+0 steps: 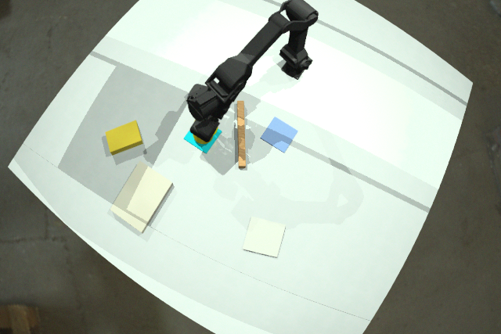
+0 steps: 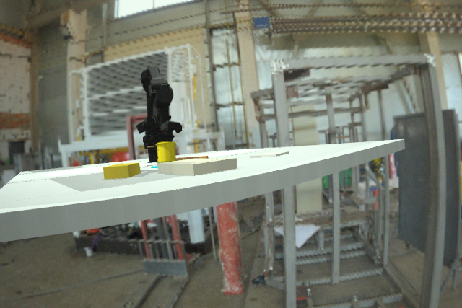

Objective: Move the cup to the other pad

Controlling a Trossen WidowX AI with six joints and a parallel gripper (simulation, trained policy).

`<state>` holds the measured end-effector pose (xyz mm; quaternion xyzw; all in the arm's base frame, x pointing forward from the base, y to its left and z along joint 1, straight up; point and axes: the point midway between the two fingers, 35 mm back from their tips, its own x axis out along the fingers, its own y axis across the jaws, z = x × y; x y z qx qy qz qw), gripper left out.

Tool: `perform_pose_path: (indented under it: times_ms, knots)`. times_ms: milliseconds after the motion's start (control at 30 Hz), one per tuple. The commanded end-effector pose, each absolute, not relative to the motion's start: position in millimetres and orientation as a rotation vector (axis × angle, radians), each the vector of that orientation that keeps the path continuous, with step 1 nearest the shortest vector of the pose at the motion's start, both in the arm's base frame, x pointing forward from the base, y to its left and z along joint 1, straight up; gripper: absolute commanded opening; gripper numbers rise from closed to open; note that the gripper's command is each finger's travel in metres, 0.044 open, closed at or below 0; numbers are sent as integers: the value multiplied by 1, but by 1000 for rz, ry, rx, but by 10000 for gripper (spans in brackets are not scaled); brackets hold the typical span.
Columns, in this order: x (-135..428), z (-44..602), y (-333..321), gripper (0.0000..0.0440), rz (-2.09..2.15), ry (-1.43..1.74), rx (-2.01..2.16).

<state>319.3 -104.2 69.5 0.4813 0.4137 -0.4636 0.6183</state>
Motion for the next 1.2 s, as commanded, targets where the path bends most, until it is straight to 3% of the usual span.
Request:
perform_pose_path:
  times_ms: [0, 200, 833, 933, 1167]
  knots:
    - [322, 72, -108, 156, -1048, 927, 1127]
    - [325, 83, -114, 153, -1024, 890, 1147]
    - [309, 137, -118, 230, -956, 818, 1213]
    - [309, 149, -121, 263, -947, 792, 1216]
    - [308, 168, -130, 412, -945, 752, 1231]
